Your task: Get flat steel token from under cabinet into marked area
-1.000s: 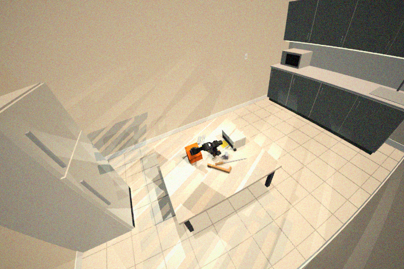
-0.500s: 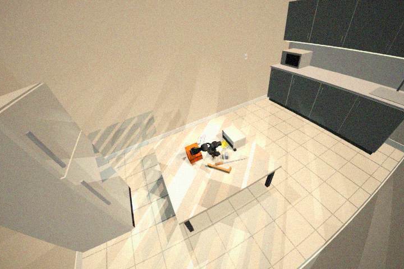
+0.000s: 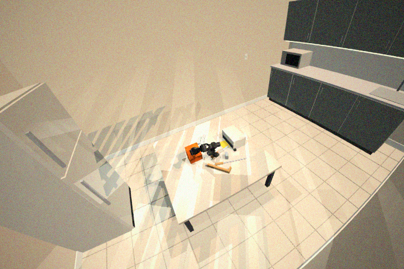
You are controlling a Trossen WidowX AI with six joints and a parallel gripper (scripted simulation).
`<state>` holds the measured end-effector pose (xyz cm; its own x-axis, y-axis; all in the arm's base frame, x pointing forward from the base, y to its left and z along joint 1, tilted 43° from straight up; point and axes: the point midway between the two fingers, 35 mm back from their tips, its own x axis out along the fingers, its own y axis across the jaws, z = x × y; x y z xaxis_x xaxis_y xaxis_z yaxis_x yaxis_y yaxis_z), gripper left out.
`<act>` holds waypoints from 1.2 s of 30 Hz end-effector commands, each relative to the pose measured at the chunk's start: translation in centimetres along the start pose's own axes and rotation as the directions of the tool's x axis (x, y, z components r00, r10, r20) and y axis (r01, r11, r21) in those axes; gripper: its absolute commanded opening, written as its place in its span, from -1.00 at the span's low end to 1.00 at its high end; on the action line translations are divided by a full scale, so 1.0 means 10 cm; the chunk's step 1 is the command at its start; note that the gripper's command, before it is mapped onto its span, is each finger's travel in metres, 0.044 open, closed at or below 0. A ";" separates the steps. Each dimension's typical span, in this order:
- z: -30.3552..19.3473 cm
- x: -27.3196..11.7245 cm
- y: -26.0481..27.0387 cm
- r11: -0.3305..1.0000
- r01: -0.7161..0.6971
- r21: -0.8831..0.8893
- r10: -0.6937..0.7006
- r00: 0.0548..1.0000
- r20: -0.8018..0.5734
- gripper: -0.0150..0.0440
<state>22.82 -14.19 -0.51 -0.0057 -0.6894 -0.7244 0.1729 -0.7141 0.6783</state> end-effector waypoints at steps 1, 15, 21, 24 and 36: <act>0.04 0.01 0.00 1.000 0.001 -0.003 -0.001 1.000 0.003 -0.49; 0.01 -0.01 0.00 0.996 0.001 -0.086 -0.001 1.000 0.002 -0.49; 0.01 -0.02 0.00 0.991 0.001 -0.136 -0.001 1.000 0.003 -0.49; 0.01 -0.02 0.00 0.987 0.002 -0.162 -0.001 1.000 0.003 -0.49; 0.05 -0.03 0.07 0.978 0.002 -0.208 -0.001 1.000 0.004 -0.49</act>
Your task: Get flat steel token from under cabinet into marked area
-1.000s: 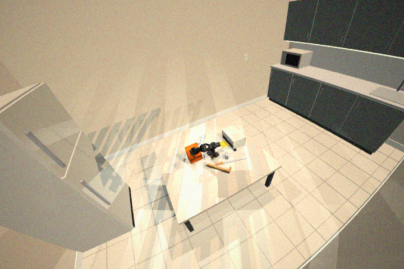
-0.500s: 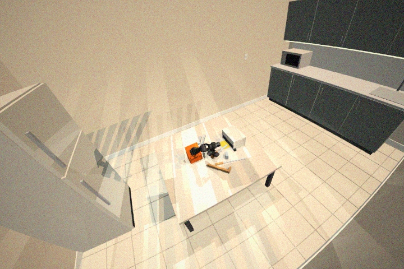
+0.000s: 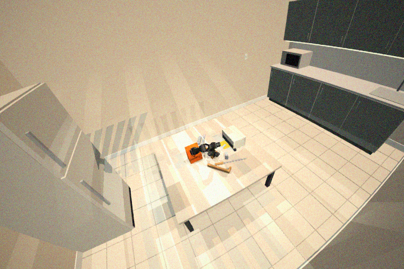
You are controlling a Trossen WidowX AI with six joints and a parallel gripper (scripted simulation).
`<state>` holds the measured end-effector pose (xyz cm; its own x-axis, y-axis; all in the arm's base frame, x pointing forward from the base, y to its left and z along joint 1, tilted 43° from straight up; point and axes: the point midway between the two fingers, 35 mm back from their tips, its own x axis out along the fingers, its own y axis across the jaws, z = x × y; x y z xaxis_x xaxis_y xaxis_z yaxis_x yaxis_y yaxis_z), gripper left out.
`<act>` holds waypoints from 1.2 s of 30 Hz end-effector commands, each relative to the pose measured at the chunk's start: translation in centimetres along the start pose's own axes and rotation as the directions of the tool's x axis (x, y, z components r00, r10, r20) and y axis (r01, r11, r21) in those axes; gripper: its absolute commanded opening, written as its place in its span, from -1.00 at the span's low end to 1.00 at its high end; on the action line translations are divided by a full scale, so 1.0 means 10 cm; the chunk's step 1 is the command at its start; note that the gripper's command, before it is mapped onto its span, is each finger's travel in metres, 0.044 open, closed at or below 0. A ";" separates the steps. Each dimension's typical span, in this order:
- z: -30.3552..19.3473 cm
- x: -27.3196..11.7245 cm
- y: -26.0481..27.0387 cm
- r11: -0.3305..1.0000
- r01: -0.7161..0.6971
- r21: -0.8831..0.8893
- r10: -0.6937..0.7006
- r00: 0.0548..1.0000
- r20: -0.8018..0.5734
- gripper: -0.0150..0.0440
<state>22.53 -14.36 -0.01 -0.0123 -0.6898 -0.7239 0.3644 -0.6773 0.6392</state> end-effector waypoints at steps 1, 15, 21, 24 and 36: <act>0.02 -0.01 0.03 1.000 0.000 -0.012 0.000 1.000 -0.003 -0.49; 0.07 -0.01 0.07 1.000 0.000 0.031 0.000 1.000 -0.002 -0.49; 0.07 -0.01 0.08 0.997 0.000 0.081 0.000 1.000 -0.002 -0.49; 0.07 -0.01 0.08 0.994 0.000 0.105 0.000 1.000 -0.002 -0.49; 0.08 -0.01 0.09 0.991 -0.001 0.134 0.001 1.000 0.001 -0.05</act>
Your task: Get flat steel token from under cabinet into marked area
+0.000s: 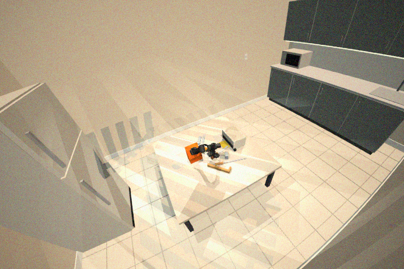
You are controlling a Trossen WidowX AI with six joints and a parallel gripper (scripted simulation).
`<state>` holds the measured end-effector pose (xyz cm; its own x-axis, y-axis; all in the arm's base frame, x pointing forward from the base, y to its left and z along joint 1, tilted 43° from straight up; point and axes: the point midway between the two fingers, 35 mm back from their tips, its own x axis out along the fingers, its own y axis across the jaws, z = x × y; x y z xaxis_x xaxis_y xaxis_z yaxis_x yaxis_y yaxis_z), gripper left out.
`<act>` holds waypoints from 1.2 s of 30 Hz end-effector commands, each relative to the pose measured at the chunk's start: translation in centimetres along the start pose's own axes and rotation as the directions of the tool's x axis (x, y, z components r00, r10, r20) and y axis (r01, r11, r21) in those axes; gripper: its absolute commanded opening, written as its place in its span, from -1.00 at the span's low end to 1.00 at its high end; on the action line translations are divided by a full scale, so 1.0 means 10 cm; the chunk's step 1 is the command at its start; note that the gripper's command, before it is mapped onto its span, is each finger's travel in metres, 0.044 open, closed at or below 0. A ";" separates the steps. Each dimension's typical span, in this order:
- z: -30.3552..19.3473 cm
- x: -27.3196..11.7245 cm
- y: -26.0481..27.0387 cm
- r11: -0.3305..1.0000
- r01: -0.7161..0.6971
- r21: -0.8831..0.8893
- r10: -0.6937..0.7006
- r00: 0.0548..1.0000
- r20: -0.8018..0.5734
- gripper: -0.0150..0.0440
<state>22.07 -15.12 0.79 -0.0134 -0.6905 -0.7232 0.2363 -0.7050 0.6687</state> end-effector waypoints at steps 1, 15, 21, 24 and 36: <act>0.00 0.00 0.00 1.000 0.000 0.000 0.000 1.000 0.000 0.04; 0.00 0.02 0.00 1.000 0.001 0.004 -0.001 1.000 -0.003 0.42; 0.00 0.02 0.01 1.000 0.001 0.007 -0.001 1.000 -0.003 0.42; 0.01 0.04 0.00 1.000 0.001 0.003 -0.001 1.000 -0.003 0.42; 0.00 0.03 0.01 1.000 -0.003 0.007 0.003 1.000 -0.004 -0.07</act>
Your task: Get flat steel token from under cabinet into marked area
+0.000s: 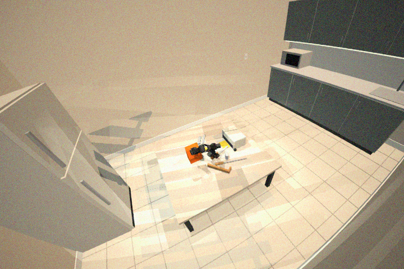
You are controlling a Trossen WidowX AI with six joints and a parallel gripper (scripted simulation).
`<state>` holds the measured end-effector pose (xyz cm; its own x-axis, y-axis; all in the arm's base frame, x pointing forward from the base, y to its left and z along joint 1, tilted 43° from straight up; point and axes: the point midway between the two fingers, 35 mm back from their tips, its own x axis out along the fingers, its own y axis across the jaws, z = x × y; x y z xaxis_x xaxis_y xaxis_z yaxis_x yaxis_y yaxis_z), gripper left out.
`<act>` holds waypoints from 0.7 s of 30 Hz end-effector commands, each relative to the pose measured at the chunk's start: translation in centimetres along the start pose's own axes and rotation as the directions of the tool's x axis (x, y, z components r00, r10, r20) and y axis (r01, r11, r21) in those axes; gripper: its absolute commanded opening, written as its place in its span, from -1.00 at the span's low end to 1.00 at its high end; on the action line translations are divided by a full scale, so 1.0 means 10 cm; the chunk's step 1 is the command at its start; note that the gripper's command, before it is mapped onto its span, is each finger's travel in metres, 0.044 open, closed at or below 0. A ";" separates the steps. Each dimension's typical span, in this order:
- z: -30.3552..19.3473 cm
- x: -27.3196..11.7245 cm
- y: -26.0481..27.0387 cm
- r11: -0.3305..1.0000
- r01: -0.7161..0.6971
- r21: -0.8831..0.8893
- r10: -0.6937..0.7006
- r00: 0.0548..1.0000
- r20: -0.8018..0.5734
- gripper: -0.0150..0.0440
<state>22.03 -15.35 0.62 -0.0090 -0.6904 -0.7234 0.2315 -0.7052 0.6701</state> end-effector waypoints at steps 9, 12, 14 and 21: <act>0.00 0.00 0.01 1.000 -0.002 0.003 0.002 1.000 0.000 -0.49; -0.02 0.00 0.01 1.000 -0.002 0.007 0.002 1.000 0.000 -0.49; -0.04 0.00 0.01 1.000 -0.001 0.012 0.001 1.000 0.000 -0.49; -0.13 0.00 0.01 1.000 0.000 0.030 0.000 1.000 0.000 -0.49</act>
<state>22.80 -15.23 0.50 -0.0102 -0.6890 -0.7246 0.2161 -0.7091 0.6712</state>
